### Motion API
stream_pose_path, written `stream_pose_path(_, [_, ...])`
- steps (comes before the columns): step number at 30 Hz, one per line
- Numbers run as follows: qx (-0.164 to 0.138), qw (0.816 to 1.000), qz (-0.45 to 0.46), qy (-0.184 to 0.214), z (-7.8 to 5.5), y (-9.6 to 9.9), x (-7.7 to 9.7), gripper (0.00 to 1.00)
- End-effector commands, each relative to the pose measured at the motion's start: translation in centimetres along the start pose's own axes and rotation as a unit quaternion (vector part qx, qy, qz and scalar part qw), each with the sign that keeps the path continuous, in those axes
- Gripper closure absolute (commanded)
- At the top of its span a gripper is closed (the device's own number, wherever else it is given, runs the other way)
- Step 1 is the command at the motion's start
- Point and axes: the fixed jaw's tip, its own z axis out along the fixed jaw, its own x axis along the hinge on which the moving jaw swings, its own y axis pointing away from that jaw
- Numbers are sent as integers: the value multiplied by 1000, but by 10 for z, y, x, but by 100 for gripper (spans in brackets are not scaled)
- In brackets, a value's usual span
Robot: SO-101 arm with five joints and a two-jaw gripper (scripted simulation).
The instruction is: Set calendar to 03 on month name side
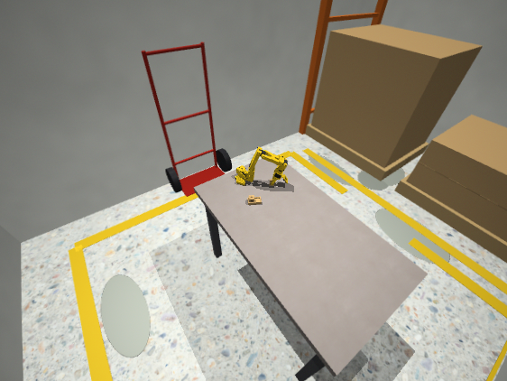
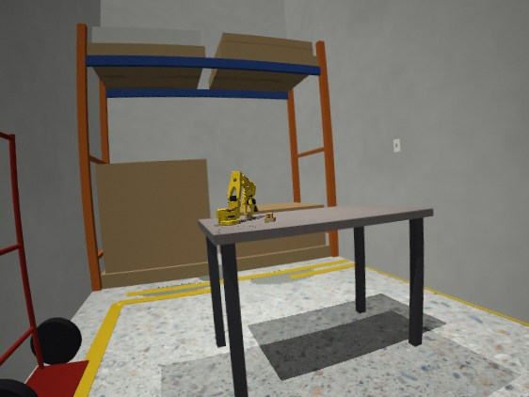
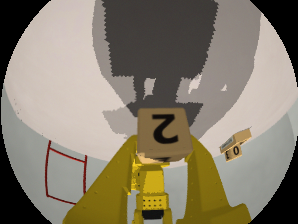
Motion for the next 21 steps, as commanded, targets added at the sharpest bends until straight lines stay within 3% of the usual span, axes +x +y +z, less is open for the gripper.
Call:
stream_pose_path(1, [-3, 1000, -1, -18, -5, -1, -4, 89])
stream_pose_path(8, [-3, 1000, -1, -18, -5, -1, -4, 100])
stream_pose_path(16, [-3, 1000, -1, -22, -6, -1, -4, 100])
stream_pose_path(21, [-4, 999, 0, -49, -14, -1, -2, 100])
